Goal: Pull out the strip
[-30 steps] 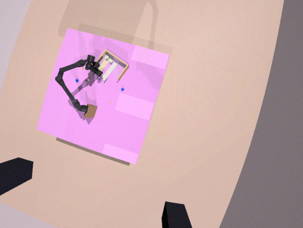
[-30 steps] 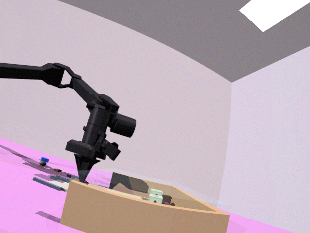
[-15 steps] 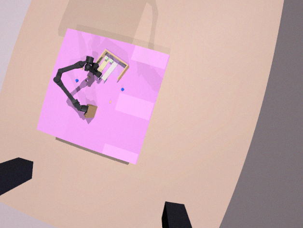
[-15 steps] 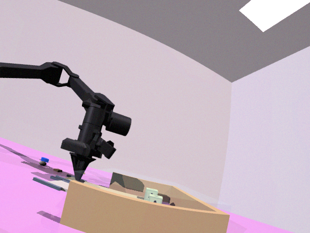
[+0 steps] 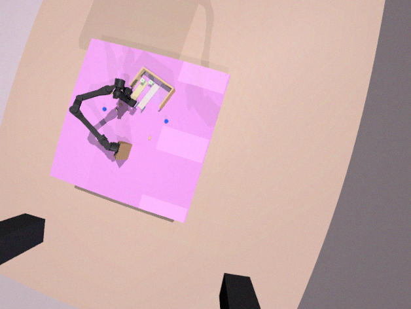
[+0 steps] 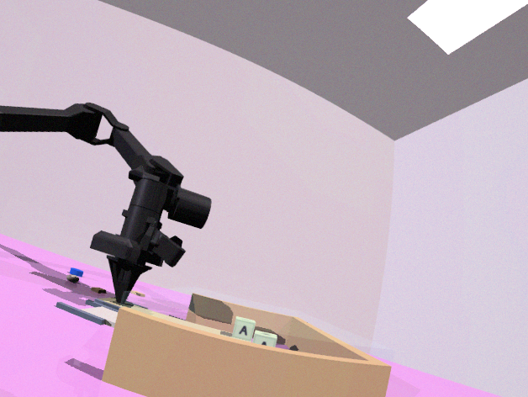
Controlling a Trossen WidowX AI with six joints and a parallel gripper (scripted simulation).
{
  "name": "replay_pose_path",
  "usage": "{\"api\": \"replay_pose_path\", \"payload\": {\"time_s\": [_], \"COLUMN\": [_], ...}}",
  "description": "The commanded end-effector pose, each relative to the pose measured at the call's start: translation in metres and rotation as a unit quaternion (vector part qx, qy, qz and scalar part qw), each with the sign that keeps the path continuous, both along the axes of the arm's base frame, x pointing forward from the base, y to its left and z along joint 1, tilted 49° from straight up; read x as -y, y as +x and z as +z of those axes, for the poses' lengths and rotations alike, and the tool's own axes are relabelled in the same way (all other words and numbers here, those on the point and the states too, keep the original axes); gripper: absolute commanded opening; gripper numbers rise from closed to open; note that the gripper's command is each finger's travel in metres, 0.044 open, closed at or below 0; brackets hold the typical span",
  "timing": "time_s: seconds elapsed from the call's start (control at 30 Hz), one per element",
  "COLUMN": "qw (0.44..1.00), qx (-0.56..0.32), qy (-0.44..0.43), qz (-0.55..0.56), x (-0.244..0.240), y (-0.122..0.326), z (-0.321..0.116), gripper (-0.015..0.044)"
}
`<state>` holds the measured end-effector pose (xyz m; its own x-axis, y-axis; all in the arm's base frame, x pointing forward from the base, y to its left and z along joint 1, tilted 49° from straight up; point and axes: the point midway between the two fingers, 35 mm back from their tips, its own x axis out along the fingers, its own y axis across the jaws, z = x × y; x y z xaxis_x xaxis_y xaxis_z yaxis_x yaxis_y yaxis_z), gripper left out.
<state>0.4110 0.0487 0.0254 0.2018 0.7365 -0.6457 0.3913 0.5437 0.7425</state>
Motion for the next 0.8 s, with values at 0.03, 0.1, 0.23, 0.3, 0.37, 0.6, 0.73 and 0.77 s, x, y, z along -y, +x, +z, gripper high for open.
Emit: {"api": "replay_pose_path", "payload": {"time_s": [0.03, 0.1, 0.23, 0.3, 0.37, 0.6, 0.73, 0.77], "qw": [1.000, 1.000, 1.000, 1.000, 1.000, 1.000, 1.000, 1.000], "qx": [-0.008, -0.008, -0.008, -0.008, -0.008, -0.008, -0.009, -0.009], "qy": [0.000, 0.000, 0.000, 0.000, 0.000, 0.000, 0.000, 0.000], "qz": [0.005, 0.005, 0.005, 0.005, 0.005, 0.005, 0.005, 0.005], "x": [-0.010, -0.011, -0.013, -0.015, -0.016, -0.020, -0.022, -0.023], "y": [-0.012, -0.015, -0.020, -0.023, -0.025, -0.034, -0.039, -0.041], "z": [-0.001, -0.001, 0.000, 0.001, 0.001, 0.003, 0.004, 0.004], "gripper": [0.0000, 0.0000, 0.0000, 0.0000, 0.0000, 0.0000, 0.0000, 0.0000]}}
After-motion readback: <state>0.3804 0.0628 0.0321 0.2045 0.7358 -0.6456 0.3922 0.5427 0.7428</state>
